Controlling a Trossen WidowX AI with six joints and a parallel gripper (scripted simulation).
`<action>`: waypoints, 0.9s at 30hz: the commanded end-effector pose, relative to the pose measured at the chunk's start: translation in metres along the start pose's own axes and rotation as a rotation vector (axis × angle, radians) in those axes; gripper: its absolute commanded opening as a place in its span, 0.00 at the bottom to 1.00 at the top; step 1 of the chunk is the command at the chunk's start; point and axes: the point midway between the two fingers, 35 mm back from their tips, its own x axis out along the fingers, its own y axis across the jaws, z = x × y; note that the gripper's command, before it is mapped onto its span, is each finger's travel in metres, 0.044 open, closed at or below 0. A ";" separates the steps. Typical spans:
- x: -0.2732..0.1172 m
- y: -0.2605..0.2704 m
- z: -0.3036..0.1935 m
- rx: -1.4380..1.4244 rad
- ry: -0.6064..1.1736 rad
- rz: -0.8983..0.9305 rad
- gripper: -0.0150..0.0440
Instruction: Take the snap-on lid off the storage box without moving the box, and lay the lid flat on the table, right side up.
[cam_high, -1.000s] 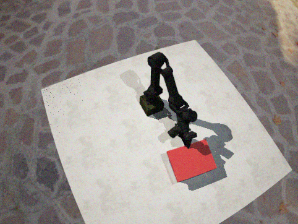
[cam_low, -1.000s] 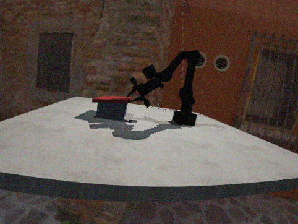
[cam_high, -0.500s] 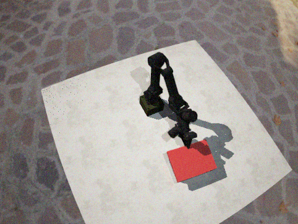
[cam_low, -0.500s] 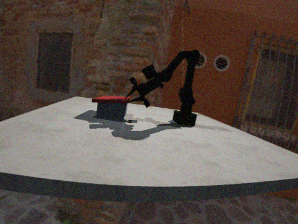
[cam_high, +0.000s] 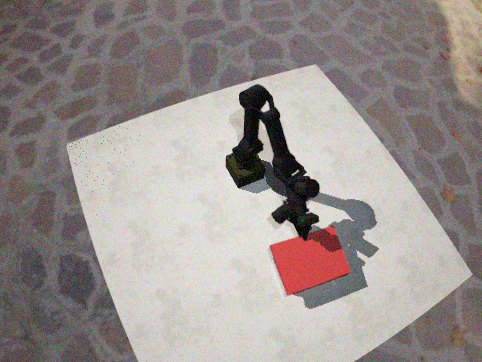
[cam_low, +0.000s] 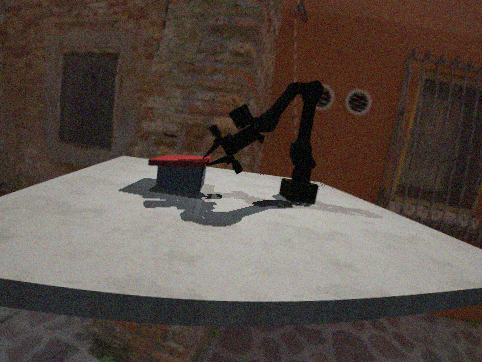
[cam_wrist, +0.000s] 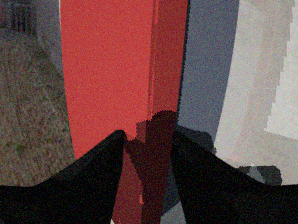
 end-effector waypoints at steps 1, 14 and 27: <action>0.000 0.000 0.000 -0.003 0.002 -0.001 0.25; -0.006 0.009 0.000 -0.003 0.005 -0.002 0.25; -0.015 0.025 0.000 -0.003 0.005 -0.002 0.25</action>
